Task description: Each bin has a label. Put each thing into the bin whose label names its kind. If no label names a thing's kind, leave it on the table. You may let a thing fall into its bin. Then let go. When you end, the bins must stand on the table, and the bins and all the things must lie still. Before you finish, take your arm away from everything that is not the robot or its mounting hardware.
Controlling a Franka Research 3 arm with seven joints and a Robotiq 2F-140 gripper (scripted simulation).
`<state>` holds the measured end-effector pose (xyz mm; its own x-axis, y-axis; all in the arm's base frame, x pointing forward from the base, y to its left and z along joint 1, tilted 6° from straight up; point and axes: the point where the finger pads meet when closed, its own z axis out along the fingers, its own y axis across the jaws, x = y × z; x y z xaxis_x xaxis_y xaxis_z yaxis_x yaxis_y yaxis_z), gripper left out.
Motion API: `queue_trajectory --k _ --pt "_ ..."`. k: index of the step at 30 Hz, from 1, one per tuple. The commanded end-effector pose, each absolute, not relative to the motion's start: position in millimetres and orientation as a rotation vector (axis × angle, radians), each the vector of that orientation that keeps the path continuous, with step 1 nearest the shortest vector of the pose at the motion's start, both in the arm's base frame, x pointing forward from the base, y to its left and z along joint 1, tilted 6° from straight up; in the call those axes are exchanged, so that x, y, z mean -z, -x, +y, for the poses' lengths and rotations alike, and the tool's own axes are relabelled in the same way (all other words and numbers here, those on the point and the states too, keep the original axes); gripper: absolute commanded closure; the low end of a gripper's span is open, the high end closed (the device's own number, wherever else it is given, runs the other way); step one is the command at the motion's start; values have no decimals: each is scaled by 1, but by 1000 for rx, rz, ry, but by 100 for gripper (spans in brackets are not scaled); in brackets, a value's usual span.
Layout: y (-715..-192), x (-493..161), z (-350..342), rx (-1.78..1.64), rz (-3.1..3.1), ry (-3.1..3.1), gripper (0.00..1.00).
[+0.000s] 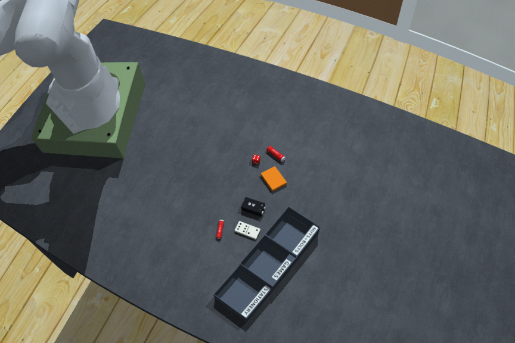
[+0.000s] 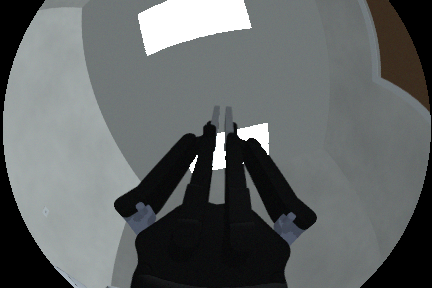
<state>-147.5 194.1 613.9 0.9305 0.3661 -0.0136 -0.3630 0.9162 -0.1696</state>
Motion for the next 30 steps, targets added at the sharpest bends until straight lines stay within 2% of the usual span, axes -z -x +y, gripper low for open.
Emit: queue_trajectory --k 1,15,20,30 --pt "142 -565 184 -479 -41 177 95" --pt "142 -565 187 -478 -43 227 95" --pt "133 -565 189 -288 74 229 95" --pt "133 -565 189 -288 74 229 95"
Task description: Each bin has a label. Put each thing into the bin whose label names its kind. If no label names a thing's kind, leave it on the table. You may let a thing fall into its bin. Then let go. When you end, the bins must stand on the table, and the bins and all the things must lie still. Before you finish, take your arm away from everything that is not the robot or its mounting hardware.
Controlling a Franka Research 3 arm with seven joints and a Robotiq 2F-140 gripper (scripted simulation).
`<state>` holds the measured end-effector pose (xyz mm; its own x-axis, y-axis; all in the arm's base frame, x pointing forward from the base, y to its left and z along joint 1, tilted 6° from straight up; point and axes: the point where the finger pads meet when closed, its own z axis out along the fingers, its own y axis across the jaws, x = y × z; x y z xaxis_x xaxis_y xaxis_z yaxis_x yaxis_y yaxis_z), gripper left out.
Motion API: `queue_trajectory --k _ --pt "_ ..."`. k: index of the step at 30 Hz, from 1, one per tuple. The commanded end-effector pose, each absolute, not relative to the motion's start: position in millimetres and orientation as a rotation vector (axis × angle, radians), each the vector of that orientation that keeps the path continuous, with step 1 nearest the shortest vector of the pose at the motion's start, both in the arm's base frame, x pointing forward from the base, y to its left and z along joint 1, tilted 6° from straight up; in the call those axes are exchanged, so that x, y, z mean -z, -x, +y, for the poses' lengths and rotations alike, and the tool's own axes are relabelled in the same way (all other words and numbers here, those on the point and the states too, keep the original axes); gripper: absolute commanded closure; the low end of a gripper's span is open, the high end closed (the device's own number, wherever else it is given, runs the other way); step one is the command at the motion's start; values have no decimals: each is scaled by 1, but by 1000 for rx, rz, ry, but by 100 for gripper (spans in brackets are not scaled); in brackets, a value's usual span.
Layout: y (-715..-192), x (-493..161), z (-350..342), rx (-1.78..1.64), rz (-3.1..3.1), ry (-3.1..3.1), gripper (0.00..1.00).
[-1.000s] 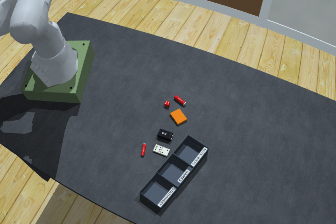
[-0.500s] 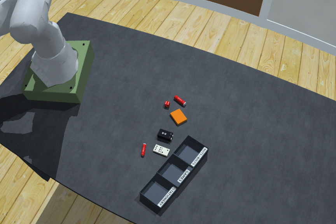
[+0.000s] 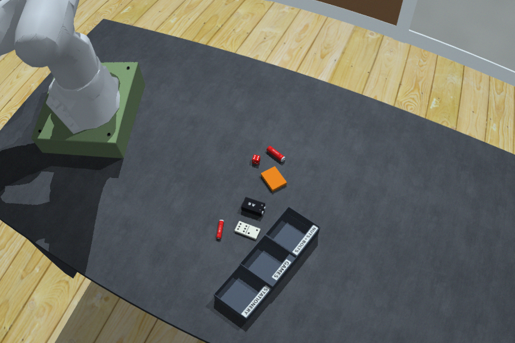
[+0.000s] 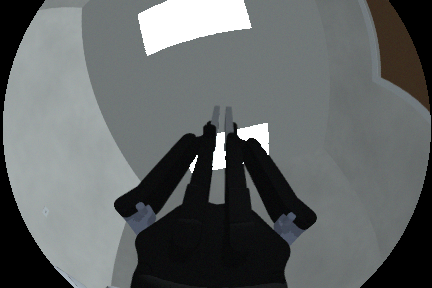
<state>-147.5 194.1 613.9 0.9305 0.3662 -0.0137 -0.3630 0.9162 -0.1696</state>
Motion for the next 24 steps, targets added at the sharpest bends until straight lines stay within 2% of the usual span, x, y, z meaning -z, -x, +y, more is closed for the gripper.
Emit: queue_trajectory --k 1,24 --pt "133 -565 189 -288 74 229 95" --pt "131 -565 192 -288 74 229 95"
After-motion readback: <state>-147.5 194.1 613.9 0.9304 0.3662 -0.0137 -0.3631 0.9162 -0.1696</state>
